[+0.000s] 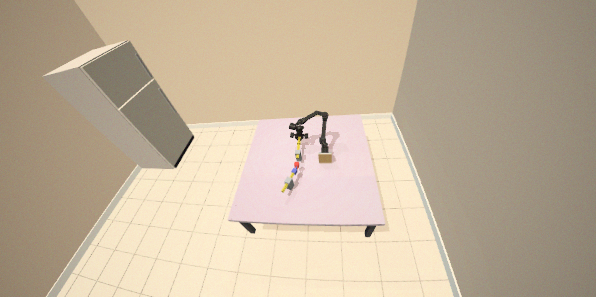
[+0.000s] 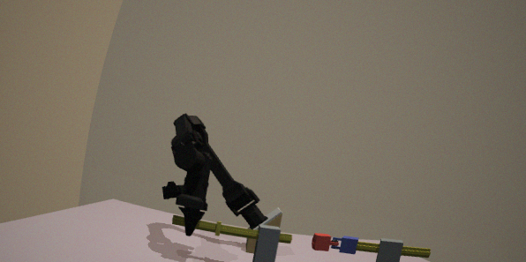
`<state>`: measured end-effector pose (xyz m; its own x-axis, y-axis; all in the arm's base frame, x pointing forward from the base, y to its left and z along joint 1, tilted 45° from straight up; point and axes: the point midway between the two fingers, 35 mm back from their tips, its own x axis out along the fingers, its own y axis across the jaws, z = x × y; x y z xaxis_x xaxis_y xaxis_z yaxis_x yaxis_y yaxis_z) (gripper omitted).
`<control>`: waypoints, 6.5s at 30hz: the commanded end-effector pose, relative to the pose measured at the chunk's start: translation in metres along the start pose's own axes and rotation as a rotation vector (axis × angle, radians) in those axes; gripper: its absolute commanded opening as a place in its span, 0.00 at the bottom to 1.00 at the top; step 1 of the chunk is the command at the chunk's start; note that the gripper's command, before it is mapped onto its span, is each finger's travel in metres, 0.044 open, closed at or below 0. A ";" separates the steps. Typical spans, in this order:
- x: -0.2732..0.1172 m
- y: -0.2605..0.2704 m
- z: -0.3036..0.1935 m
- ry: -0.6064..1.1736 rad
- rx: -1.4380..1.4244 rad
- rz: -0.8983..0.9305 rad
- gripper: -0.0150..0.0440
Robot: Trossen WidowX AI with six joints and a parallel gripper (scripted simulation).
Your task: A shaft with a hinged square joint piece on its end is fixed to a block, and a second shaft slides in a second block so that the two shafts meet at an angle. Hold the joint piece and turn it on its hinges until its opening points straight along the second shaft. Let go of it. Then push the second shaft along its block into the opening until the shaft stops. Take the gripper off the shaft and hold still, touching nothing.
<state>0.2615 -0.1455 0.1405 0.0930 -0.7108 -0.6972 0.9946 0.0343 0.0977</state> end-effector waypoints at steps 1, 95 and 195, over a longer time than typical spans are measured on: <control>0.000 0.000 0.000 0.000 0.000 0.000 0.37; 0.001 0.000 -0.027 0.005 -0.003 -0.133 0.25; -0.026 0.003 -0.097 0.009 -0.003 -0.136 1.00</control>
<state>0.2626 -0.0728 0.0776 -0.0570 -0.7087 -0.7032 0.9977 -0.0655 -0.0149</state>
